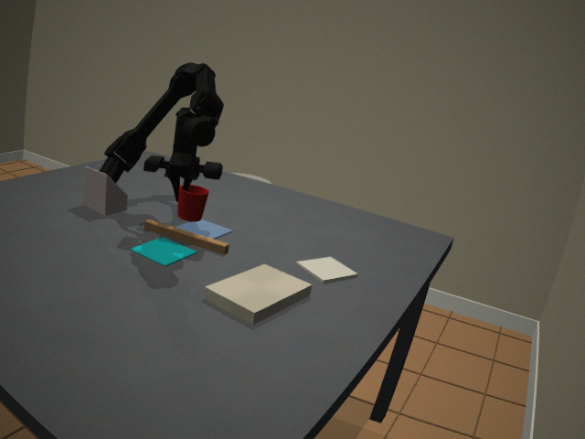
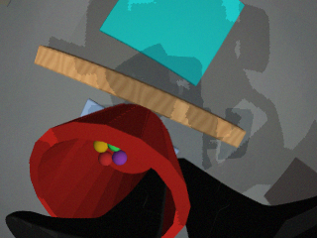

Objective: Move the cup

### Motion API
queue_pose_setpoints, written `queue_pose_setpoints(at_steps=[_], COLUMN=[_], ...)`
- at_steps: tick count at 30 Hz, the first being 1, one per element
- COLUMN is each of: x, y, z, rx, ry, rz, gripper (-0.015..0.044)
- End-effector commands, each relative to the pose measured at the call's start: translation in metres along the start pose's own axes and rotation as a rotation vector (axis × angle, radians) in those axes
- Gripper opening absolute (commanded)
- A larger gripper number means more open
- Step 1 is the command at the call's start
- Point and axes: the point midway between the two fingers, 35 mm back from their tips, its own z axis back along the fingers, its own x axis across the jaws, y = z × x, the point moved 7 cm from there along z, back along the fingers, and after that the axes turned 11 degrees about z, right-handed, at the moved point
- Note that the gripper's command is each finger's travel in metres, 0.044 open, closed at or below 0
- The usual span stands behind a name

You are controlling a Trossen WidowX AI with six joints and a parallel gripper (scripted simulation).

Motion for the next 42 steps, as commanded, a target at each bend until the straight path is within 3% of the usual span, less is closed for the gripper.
queue_pose_setpoints(at_steps=[1, 42], x=[-0.003, -0.050], y=[-0.008, -0.084], z=[0.001, 0.005], rx=[-0.005, -0.010], ry=[0.002, 0.005], rz=[0.007, 0.009], gripper=[0.0000, 0.0000])
